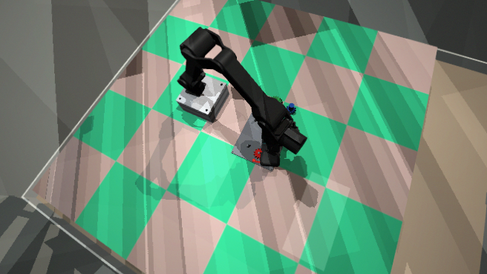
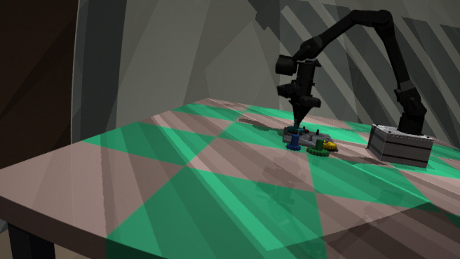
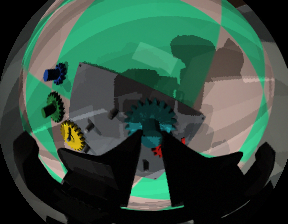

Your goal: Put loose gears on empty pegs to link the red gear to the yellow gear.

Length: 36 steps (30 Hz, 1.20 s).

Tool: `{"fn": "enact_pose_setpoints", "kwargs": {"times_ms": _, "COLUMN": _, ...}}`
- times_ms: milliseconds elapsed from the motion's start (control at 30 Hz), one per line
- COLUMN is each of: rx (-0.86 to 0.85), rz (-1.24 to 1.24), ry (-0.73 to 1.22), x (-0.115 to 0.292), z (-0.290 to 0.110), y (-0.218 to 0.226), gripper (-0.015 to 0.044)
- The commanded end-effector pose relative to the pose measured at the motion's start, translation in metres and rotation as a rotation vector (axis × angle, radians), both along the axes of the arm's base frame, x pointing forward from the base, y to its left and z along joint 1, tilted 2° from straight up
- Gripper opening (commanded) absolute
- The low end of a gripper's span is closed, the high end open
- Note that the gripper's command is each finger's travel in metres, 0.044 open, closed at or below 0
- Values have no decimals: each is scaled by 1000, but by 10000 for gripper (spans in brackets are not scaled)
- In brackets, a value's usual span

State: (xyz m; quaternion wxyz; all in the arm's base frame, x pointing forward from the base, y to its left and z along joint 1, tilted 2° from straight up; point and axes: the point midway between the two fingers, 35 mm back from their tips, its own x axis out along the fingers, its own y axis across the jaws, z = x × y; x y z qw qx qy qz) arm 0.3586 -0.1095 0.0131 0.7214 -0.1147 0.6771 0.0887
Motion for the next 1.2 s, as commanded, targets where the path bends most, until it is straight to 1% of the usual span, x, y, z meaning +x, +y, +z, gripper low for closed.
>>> {"fn": "enact_pose_setpoints", "kwargs": {"times_ms": 0, "rx": 3, "rz": -39, "ry": 5, "x": 0, "z": -2, "y": 1, "gripper": 0}}
{"fn": "enact_pose_setpoints", "kwargs": {"times_ms": 267, "rx": 0, "rz": 8, "ry": 6, "x": -2, "z": -2, "y": 1, "gripper": 0}}
{"fn": "enact_pose_setpoints", "kwargs": {"times_ms": 800, "rx": -17, "rz": 266, "ry": 13, "x": 0, "z": -3, "y": 1, "gripper": 0}}
{"fn": "enact_pose_setpoints", "kwargs": {"times_ms": 967, "rx": -16, "rz": 261, "ry": 13, "x": -2, "z": -3, "y": 1, "gripper": 0}}
{"fn": "enact_pose_setpoints", "kwargs": {"times_ms": 1167, "rx": -12, "rz": 192, "ry": 11, "x": -2, "z": -4, "y": 0, "gripper": 0}}
